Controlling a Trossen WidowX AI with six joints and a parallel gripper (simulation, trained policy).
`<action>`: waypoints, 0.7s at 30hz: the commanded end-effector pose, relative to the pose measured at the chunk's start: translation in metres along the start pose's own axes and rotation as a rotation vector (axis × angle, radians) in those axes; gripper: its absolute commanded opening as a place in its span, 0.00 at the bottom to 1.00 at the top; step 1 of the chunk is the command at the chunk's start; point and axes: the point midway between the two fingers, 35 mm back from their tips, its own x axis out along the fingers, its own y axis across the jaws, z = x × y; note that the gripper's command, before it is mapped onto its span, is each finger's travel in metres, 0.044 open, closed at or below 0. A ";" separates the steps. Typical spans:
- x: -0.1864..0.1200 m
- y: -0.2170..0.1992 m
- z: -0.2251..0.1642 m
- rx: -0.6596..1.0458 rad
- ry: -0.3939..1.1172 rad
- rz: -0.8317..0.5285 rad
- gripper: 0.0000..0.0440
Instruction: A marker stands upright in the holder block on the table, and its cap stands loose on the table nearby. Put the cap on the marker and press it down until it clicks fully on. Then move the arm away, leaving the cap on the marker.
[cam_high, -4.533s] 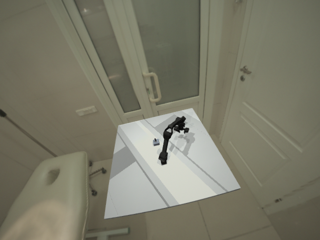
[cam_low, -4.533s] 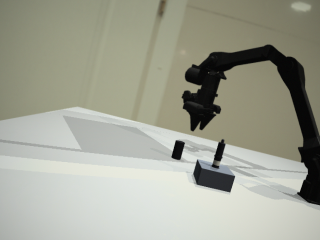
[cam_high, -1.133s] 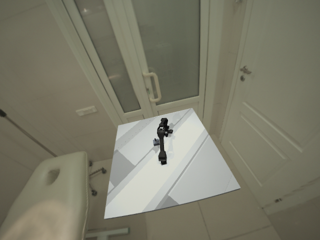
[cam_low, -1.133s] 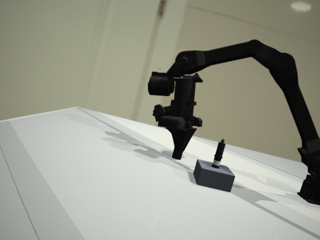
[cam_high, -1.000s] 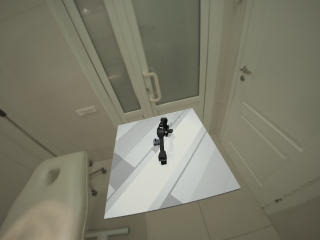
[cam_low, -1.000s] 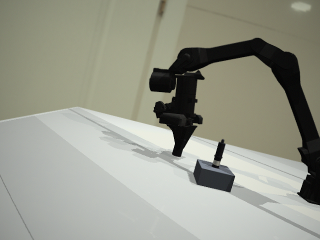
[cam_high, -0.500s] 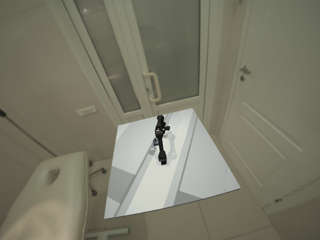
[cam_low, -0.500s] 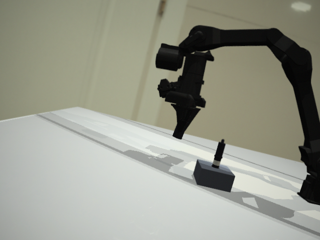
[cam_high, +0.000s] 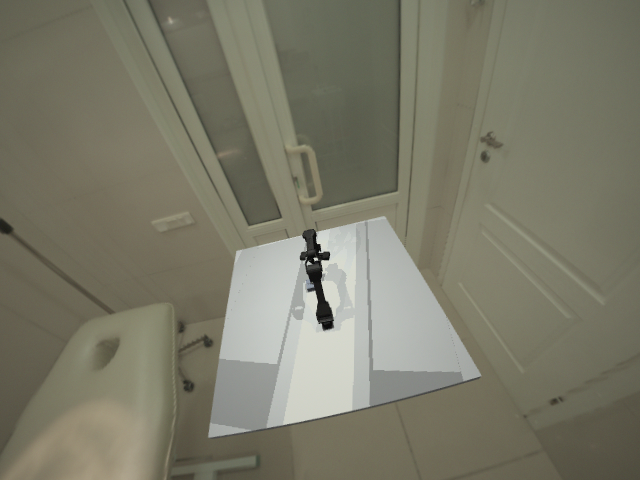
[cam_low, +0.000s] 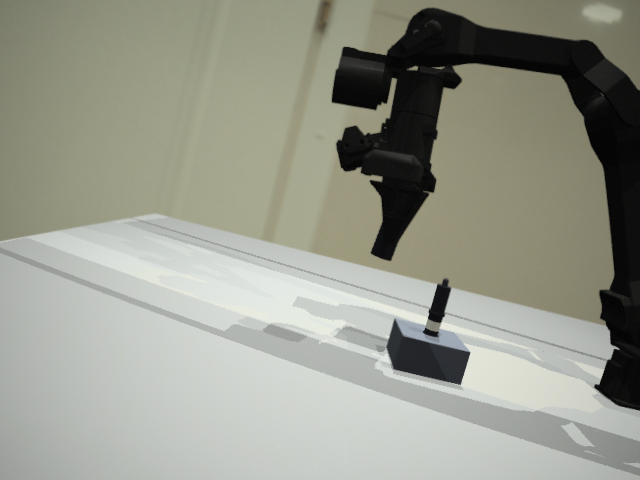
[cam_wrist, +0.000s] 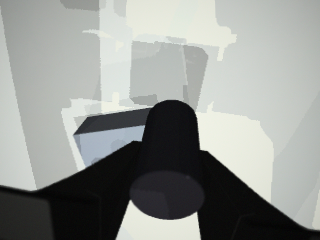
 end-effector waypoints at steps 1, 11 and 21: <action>-0.006 0.012 -0.014 -0.013 0.014 0.003 0.00; -0.016 0.041 -0.043 -0.059 0.023 0.004 0.00; -0.016 0.045 -0.062 -0.076 0.032 -0.006 0.00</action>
